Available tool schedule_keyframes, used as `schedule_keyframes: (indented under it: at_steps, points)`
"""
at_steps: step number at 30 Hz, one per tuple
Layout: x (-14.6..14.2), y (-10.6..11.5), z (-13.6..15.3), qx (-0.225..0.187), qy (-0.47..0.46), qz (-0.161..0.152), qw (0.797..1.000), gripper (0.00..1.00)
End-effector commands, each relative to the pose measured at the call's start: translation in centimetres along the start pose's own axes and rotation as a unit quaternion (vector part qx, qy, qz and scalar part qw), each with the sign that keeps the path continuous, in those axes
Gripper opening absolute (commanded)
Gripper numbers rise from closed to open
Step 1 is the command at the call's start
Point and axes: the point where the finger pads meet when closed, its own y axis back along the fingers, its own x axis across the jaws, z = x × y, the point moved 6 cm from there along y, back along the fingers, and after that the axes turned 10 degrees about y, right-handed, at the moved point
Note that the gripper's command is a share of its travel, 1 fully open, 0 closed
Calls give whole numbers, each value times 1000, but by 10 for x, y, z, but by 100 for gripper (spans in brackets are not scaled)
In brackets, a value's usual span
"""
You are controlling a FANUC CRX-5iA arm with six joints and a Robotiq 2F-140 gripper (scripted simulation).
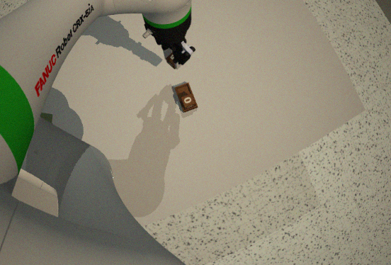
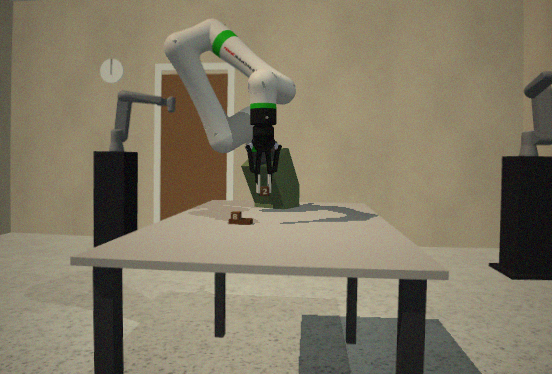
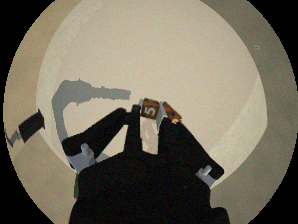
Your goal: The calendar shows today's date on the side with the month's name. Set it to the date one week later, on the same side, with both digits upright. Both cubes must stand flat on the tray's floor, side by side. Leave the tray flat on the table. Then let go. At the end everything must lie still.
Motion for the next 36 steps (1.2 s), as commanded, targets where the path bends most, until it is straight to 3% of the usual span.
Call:
schedule_keyframes:
  at_steps: [1,11,32,36]
  points:
    - [-9,-1,-6,3,-85,11,996,17]
    - [-23,-2,-15,5,-219,10,976,17]
    - [-24,-5,-15,5,-225,10,974,17]
    - [-23,-13,-15,5,-227,11,974,17]
